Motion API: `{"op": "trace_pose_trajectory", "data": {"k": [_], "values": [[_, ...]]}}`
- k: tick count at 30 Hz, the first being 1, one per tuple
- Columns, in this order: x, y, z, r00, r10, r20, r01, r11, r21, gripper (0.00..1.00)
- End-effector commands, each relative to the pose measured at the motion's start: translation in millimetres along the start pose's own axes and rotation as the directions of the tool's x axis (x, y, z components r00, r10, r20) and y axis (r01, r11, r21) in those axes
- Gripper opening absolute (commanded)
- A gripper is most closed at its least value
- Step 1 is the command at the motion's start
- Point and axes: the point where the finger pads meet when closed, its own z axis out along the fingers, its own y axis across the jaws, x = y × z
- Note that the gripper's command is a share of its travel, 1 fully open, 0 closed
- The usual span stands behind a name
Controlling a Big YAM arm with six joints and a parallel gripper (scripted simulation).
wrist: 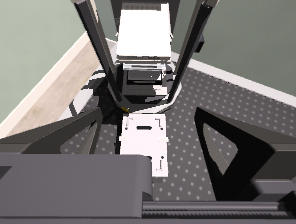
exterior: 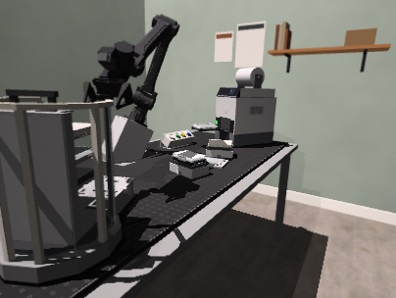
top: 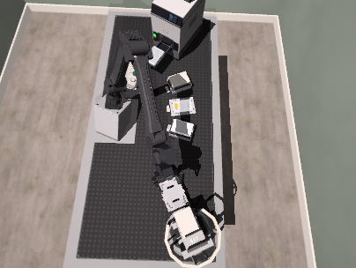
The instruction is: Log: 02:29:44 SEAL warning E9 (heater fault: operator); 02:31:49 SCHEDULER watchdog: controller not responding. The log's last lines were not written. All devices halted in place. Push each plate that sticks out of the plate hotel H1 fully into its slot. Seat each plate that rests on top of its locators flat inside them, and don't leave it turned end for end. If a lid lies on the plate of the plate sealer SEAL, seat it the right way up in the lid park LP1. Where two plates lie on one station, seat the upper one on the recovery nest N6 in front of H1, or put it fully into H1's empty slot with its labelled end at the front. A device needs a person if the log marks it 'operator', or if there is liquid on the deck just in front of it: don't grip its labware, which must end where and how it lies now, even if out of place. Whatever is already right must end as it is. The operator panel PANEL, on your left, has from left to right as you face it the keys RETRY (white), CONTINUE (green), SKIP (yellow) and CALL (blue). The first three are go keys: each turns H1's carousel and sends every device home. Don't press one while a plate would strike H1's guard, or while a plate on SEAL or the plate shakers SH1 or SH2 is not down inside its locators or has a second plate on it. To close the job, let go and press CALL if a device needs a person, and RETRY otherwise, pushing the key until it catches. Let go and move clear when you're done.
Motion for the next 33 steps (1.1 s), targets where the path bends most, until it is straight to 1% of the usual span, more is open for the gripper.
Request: {"op": "trace_pose_trajectory", "data": {"k": [1, 2, 3, 4, 5, 7, 9, 33], "values": [[-22, 21, -12.4, 0.995, 0.022, 0.093, -0.019, 0.999, -0.032, 1.0], [-22, 21, -12.4, 0.995, 0.022, 0.093, -0.019, 0.999, -0.032, 1.0], [-42, 28, -13.5, 0.992, 0.019, 0.123, -0.014, 0.999, -0.044, 1.0], [-50, 28, -14.3, 0.99, 0.021, 0.136, -0.015, 0.999, -0.046, 1.0], [-51, 25, -14.7, 0.99, 0.024, 0.137, -0.019, 0.999, -0.043, 1.0], [-51, 24, -14.7, 0.99, 0.026, 0.136, -0.02, 0.999, -0.042, 1.0], [-48, 23, -14.3, 0.992, 0.026, 0.125, -0.022, 0.999, -0.039, 1.0], [-48, 23, -14.3, 0.992, 0.025, 0.125, -0.02, 0.999, -0.039, 1.0]]}}
